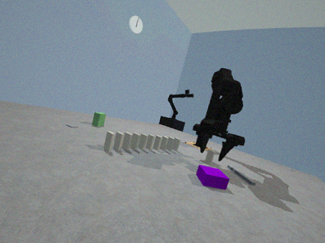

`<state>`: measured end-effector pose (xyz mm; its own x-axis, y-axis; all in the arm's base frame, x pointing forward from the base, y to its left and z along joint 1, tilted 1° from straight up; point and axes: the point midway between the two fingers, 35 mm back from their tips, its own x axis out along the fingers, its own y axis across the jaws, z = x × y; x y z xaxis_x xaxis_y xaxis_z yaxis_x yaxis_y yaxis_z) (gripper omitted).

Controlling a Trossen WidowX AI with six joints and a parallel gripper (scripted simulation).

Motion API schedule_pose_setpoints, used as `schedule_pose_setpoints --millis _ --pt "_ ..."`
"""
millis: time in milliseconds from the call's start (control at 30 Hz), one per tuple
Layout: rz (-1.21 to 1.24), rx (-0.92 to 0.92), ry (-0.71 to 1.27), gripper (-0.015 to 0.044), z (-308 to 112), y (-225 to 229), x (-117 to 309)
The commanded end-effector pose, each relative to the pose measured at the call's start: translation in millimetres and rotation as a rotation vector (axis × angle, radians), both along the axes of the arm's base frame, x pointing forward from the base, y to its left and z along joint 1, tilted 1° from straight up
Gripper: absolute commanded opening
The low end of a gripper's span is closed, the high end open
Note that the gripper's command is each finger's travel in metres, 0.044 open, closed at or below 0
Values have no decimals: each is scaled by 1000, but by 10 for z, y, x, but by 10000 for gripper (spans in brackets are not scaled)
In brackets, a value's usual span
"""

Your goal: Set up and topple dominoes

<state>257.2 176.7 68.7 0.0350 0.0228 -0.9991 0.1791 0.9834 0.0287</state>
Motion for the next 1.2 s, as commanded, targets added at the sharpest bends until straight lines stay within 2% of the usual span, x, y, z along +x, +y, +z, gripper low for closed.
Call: schedule_pose_setpoints --millis 0,233,600,933,1167 --pt "-5 -4 0 282 -20 -5 3" --pt "-5 -4 0 107 -20 -5 3" --pt "38 -5 -24 107 10 -10 21" --pt "5 -1 -2 107 1268 -14 -27" --pt "0 -1 2 107 1349 -26 -49"
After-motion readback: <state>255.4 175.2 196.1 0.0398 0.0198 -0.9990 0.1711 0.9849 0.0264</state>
